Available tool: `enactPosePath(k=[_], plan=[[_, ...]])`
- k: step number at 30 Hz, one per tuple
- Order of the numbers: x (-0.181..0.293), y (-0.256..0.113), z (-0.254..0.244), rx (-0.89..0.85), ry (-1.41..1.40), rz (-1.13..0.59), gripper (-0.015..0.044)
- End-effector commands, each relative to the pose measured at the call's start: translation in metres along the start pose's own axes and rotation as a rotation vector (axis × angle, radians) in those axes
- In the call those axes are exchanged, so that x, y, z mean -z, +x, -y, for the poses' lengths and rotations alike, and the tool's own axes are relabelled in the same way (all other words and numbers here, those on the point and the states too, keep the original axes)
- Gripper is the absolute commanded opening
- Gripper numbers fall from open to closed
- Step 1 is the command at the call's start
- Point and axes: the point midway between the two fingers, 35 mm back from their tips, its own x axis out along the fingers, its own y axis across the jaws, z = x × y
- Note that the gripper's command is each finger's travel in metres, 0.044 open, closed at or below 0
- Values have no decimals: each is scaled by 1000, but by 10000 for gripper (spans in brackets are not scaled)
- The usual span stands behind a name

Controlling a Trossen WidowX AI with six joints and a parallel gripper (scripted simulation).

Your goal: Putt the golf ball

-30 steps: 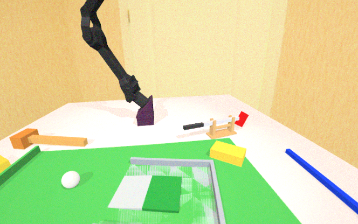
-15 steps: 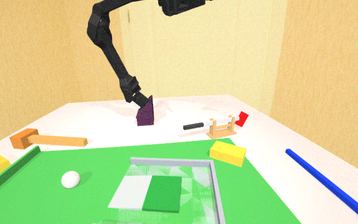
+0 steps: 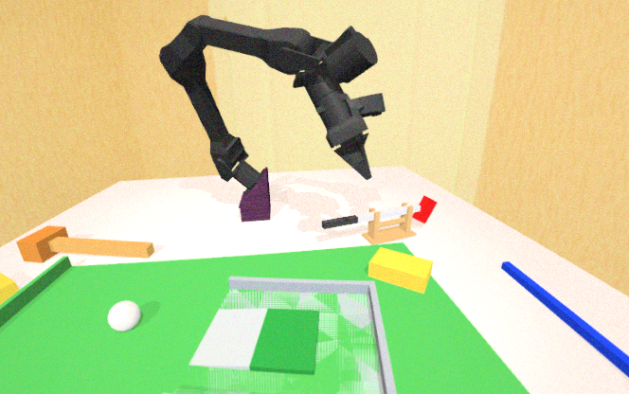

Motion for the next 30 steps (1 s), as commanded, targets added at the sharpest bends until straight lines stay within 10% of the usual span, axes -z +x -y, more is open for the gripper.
enactPosePath(k=[1,30], plan=[[44,31,-36,-183,-240,-131,440],[95,84,-57,-305,-378,-190,440]])
